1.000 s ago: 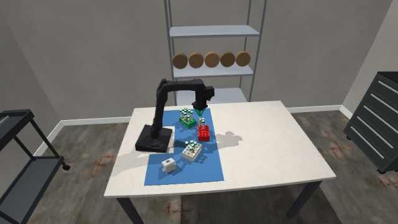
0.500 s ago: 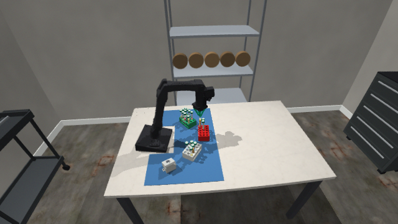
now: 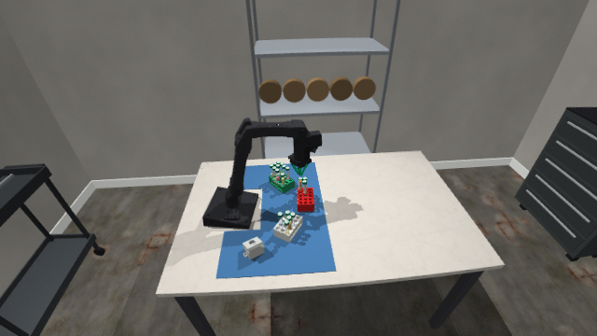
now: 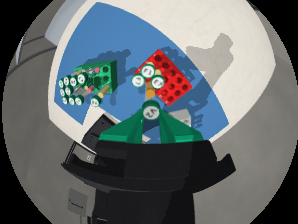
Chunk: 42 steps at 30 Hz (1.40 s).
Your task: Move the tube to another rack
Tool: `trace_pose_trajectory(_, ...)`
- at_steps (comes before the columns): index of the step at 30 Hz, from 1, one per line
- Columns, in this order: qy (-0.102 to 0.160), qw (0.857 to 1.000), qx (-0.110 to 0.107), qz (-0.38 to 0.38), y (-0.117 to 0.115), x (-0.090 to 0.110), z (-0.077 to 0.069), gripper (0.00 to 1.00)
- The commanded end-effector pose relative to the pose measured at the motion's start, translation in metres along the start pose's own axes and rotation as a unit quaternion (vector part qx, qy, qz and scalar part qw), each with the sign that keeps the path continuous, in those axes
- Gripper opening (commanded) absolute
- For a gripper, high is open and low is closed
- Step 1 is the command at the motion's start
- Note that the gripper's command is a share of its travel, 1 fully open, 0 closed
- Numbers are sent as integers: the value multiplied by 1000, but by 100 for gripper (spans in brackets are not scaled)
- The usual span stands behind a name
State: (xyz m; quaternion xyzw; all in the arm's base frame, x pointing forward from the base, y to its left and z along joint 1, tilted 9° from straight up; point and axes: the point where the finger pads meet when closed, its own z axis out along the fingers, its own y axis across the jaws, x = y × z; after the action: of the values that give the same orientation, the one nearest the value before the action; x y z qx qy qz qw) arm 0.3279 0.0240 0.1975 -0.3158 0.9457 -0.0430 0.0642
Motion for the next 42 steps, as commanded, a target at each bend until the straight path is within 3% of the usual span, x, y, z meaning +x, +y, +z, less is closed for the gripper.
trace_pose_trajectory(1, -9, 1000, 5, 0, -2, -3, -3, 0)
trace_pose_trajectory(42, -9, 1000, 5, 0, -2, -3, 9, 0)
